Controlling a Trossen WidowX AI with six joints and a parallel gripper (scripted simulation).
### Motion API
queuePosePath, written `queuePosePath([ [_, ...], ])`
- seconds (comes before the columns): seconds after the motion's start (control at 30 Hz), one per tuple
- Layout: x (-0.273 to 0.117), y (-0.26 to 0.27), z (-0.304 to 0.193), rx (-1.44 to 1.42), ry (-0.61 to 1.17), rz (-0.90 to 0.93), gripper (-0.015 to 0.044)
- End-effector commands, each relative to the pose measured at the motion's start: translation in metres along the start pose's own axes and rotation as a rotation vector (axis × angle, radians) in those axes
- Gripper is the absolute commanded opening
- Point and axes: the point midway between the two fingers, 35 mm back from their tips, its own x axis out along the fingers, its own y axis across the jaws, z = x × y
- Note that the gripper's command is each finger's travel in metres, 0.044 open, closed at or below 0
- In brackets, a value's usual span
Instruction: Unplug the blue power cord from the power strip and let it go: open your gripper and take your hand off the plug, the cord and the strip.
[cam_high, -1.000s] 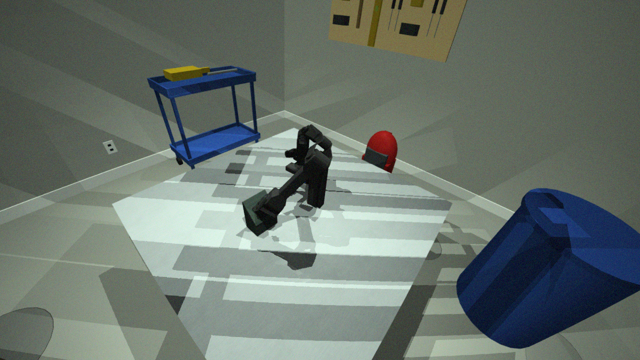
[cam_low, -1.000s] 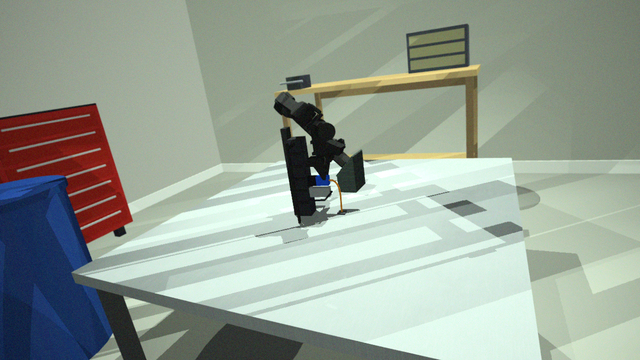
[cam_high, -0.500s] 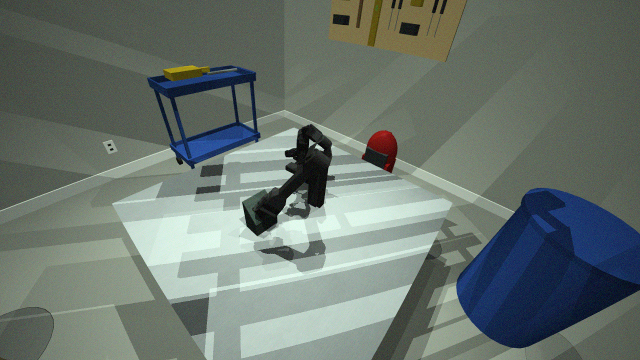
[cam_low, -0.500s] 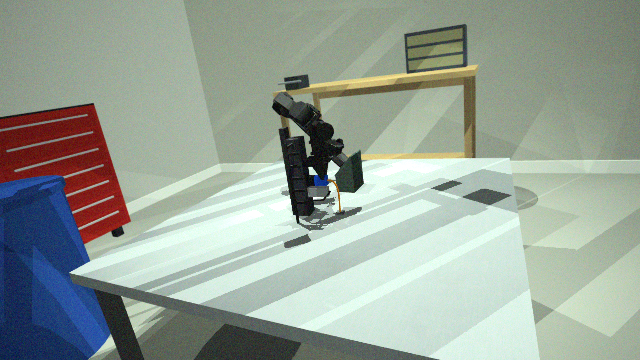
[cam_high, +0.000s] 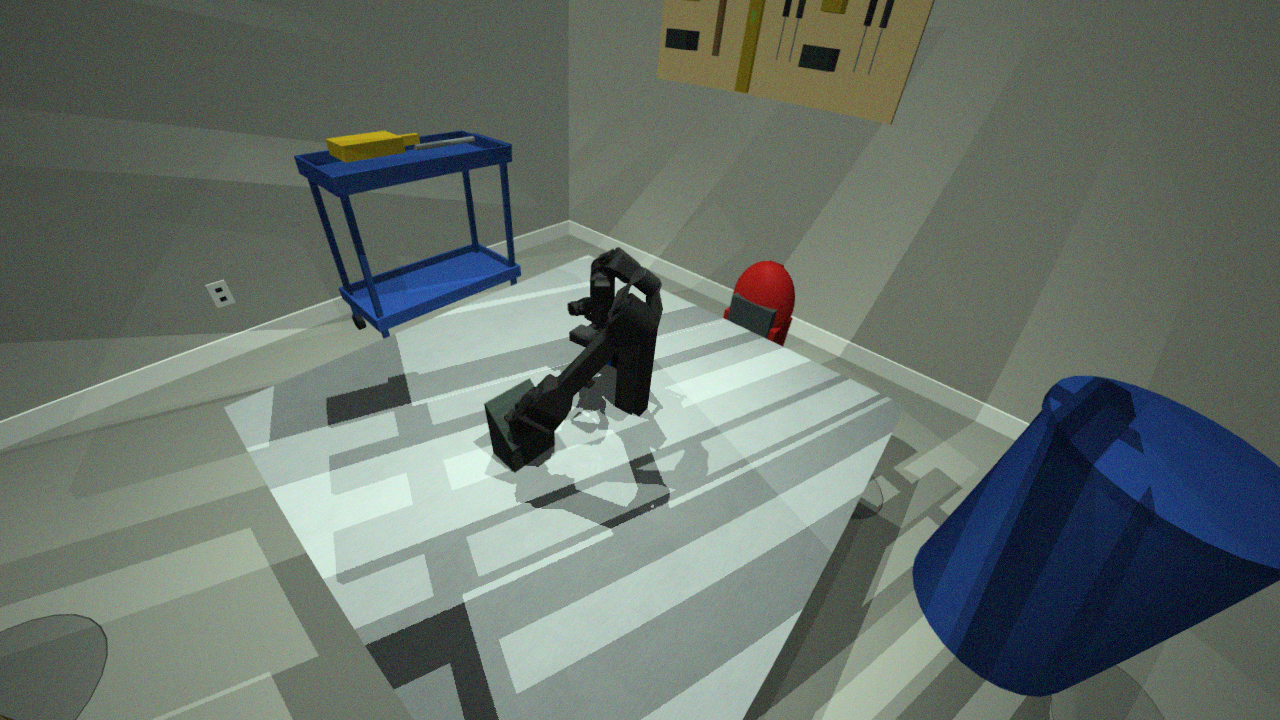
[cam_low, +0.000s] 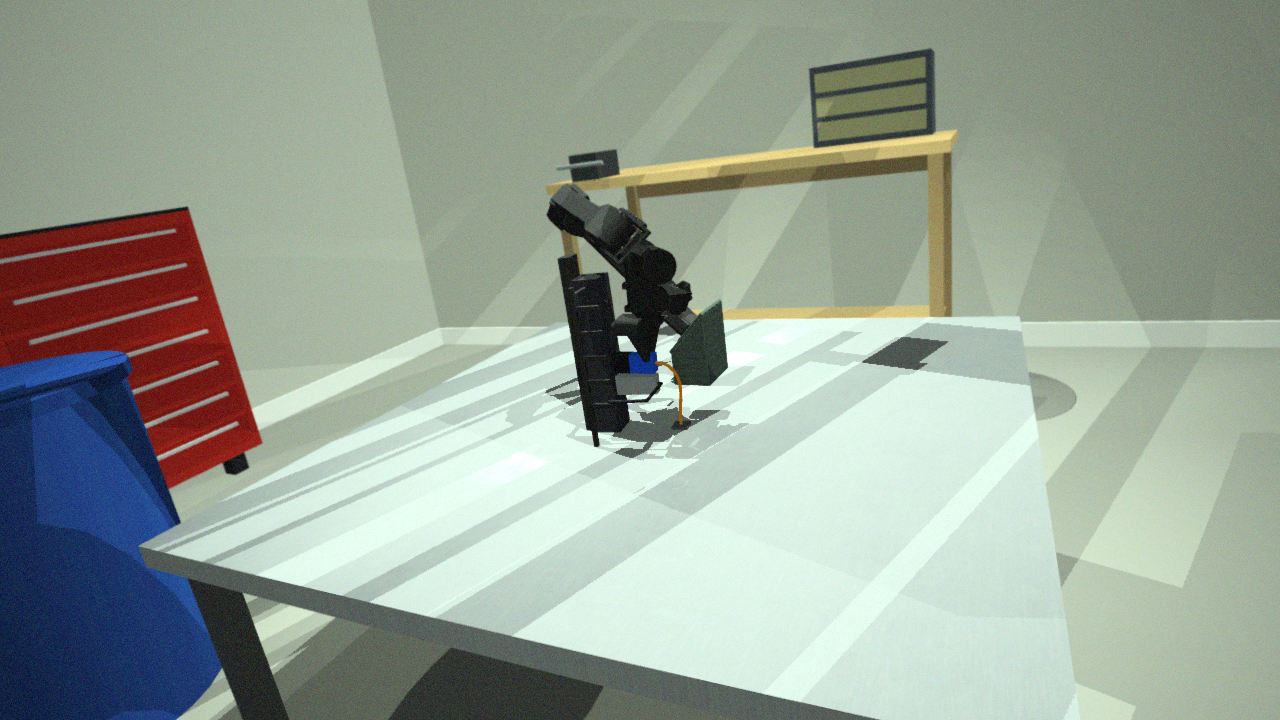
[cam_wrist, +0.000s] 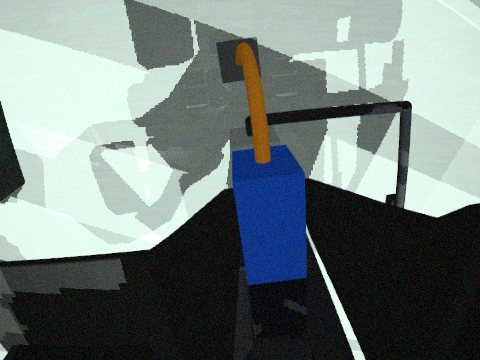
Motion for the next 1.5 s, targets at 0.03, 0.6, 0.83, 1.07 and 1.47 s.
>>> queuePosePath([
  [0.03, -0.008, -0.001, 0.029, -0.009, -0.055, -0.008, 0.0000],
  [0.6, -0.014, 0.001, 0.056, -0.010, -0.055, -0.009, 0.0000],
  [0.83, -0.010, 0.003, 0.052, -0.010, -0.052, -0.009, 0.0105],
  [1.07, -0.010, 0.003, 0.052, -0.010, -0.052, -0.009, 0.0289],
  [1.47, -0.025, 0.004, 0.111, -0.010, -0.056, -0.010, 0.0440],
])
